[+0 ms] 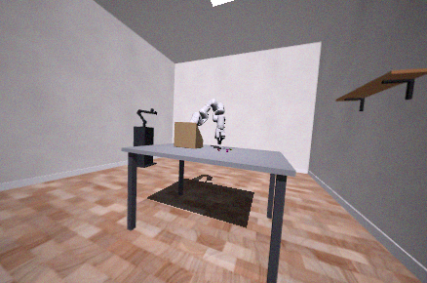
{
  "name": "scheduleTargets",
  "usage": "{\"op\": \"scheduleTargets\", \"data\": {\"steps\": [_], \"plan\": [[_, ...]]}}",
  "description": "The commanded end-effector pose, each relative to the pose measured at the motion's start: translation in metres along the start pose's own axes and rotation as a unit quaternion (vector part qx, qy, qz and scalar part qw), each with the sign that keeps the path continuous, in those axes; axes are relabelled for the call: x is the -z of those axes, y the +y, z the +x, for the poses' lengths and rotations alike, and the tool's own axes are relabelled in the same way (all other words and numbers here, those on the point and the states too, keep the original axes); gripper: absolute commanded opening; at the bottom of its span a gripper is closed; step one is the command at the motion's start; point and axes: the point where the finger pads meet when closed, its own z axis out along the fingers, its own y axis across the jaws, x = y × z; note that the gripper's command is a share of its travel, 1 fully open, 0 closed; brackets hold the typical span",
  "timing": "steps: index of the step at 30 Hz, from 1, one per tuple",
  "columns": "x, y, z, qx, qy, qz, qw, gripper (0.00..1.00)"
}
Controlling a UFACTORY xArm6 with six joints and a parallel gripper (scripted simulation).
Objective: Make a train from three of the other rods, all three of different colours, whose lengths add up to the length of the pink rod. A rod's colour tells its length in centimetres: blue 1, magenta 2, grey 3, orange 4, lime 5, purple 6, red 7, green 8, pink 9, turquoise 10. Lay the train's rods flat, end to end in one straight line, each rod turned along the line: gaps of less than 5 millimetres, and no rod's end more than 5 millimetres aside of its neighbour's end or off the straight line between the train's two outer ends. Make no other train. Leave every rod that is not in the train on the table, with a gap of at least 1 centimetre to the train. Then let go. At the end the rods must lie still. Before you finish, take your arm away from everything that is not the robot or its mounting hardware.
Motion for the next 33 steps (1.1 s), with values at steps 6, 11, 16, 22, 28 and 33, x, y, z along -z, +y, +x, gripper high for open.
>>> {"op": "scheduleTargets", "data": {"steps": [6, 11, 16, 22, 28, 33], "plan": [[-0.030, -0.003, 0.002, 0.001, 0.002, 0.003, 1.000, 0.04], [-0.036, -0.003, 0.002, 0.001, 0.002, 0.003, 1.000, 0.04], [-0.036, -0.003, 0.002, 0.001, 0.002, 0.003, 1.000, 0.04], [-0.036, -0.003, 0.002, 0.001, 0.002, 0.003, 1.000, 0.04], [-0.036, -0.003, 0.002, 0.001, 0.002, 0.003, 1.000, 0.04], [-0.036, -0.003, 0.002, 0.001, 0.002, 0.003, 1.000, 0.04]]}}
